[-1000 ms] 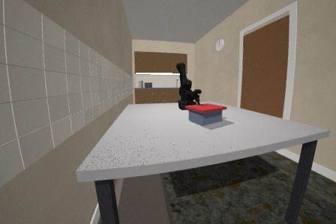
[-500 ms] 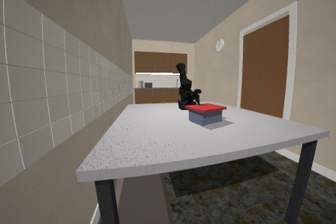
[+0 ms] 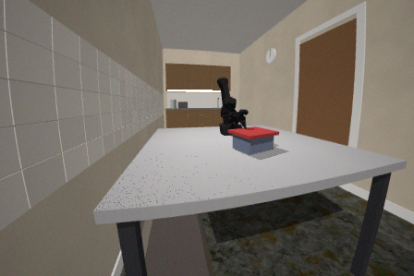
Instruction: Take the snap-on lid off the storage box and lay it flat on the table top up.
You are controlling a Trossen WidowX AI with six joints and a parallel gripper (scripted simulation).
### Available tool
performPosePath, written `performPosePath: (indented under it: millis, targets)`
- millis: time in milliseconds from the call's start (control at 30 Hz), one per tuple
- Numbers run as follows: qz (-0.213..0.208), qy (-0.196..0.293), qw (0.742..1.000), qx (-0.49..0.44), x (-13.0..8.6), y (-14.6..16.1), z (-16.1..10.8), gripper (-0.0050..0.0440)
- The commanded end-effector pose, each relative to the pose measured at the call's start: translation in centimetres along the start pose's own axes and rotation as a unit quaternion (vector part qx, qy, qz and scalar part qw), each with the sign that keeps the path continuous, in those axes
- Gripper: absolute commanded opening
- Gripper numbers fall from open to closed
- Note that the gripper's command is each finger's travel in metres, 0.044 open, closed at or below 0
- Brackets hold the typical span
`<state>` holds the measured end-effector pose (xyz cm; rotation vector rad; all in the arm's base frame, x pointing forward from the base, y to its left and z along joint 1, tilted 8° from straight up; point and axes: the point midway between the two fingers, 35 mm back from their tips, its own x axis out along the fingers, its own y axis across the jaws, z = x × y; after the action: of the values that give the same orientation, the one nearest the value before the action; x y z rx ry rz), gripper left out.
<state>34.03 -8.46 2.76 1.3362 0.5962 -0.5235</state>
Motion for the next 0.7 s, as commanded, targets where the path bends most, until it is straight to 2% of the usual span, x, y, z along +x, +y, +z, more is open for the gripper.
performPosePath:
  millis: [0, 667]
  targets:
    - [0.001, -0.001, 1.000, 0.000, -0.19, 0.22, 0.00, -0.0050]
    - [0.001, -0.001, 1.000, 0.000, -0.47, 0.52, 0.02, -0.0050]
